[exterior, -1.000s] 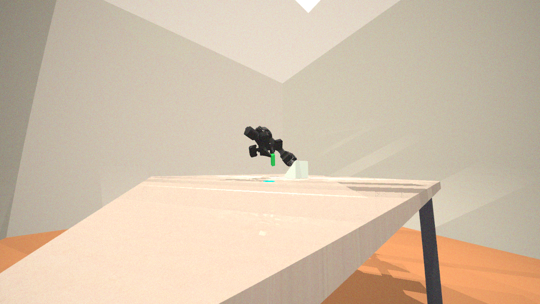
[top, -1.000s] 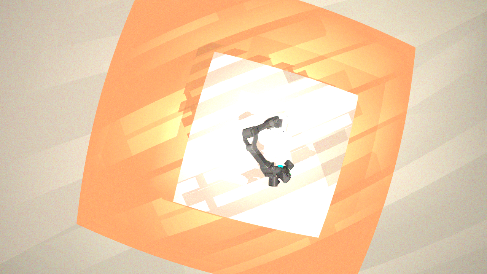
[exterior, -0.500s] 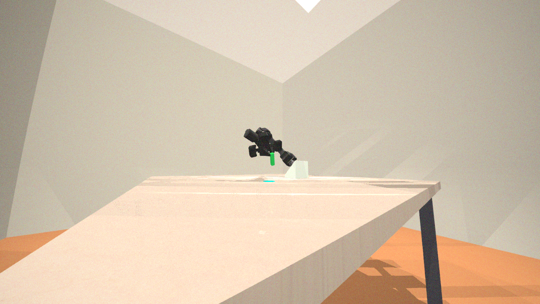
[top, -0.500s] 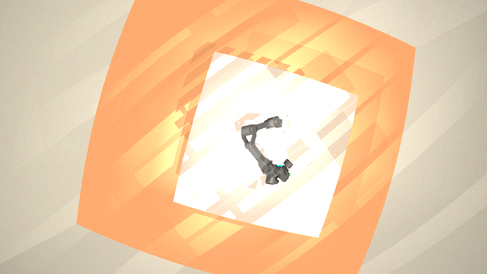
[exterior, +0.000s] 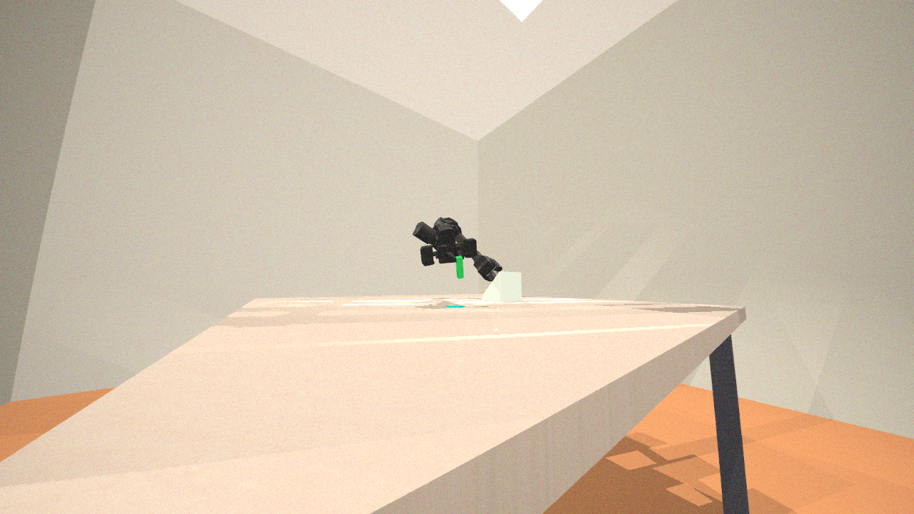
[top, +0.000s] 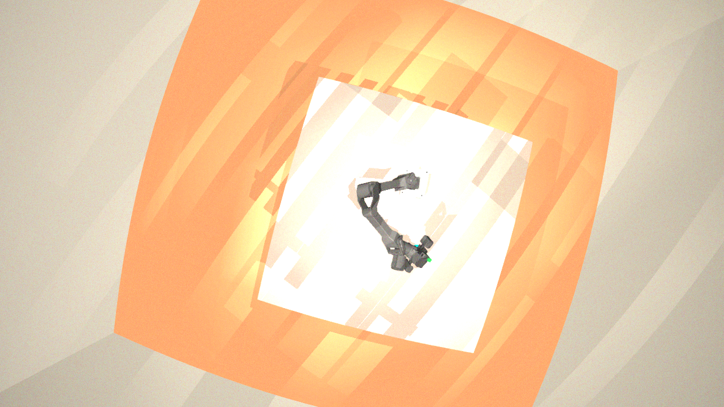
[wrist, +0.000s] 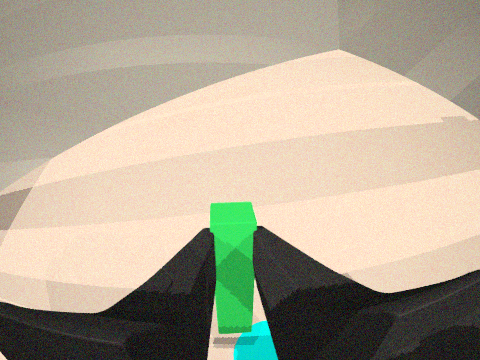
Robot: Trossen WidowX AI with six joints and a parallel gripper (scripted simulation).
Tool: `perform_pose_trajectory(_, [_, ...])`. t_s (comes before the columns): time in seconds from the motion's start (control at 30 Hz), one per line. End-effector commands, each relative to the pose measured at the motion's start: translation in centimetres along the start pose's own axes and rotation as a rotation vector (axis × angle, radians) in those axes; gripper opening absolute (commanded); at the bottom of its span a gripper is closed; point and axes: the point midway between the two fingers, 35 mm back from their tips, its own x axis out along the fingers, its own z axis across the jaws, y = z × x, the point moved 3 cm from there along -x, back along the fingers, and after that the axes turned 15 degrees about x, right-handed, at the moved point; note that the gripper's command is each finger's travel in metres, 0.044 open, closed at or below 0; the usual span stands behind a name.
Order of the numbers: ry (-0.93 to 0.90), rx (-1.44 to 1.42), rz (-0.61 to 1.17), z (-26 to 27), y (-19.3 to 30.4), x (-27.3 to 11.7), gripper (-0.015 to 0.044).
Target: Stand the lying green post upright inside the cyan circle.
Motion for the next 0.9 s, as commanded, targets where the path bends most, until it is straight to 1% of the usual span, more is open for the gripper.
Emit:
perform_pose_trajectory(0.0, [-0.007, -0.011, -0.027, 0.1, 0.3, -0.1, 0.0023])
perform_pose_trajectory(0.87, [-0.001, -0.095, -0.215, 0.3, 0.9, -1.7, 0.0023])
